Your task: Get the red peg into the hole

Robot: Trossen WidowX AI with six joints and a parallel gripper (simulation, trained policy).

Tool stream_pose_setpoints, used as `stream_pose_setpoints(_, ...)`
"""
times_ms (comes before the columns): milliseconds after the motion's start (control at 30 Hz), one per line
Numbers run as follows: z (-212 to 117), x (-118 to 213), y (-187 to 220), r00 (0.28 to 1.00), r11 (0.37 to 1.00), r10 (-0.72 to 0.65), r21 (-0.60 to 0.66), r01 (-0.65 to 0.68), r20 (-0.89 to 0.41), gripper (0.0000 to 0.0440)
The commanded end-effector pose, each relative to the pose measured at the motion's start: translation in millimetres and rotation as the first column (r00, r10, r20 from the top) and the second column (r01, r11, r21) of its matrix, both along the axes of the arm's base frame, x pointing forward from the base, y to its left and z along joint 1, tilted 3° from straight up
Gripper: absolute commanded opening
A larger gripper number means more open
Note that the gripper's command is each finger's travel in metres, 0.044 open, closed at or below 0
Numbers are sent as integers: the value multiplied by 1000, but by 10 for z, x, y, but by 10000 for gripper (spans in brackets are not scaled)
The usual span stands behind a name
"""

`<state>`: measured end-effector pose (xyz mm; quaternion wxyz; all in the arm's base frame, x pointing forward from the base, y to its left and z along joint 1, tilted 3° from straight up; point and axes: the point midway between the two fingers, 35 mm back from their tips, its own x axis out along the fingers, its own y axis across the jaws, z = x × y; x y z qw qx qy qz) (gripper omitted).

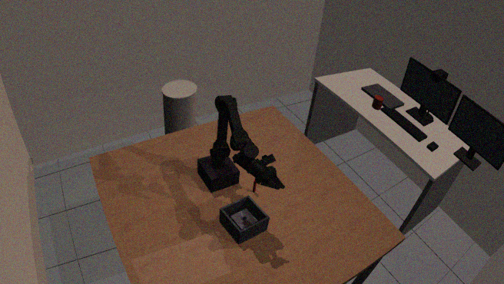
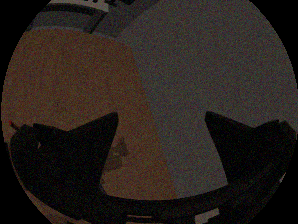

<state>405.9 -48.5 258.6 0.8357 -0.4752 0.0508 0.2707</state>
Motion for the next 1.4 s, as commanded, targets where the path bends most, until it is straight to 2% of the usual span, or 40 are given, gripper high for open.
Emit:
stream_pose_setpoints(0, 18, -6, 134, 996, 996, -46, 79, 52, -74, 440)
stream_pose_setpoints(333, -114, -91, 478, 937, 940, -142, 253, 228, -319, 440)
stream_pose_setpoints(633, -297, -242, 746, 819, 844, -203, 328, 425, -537, 440)
stream_pose_setpoints(1000, -578, -514, 1010, 593, 677, -253, 298, 673, -764, 440)
stream_pose_setpoints(1367, -886, -877, 1207, 301, 464, -286, 144, 874, -910, 440)
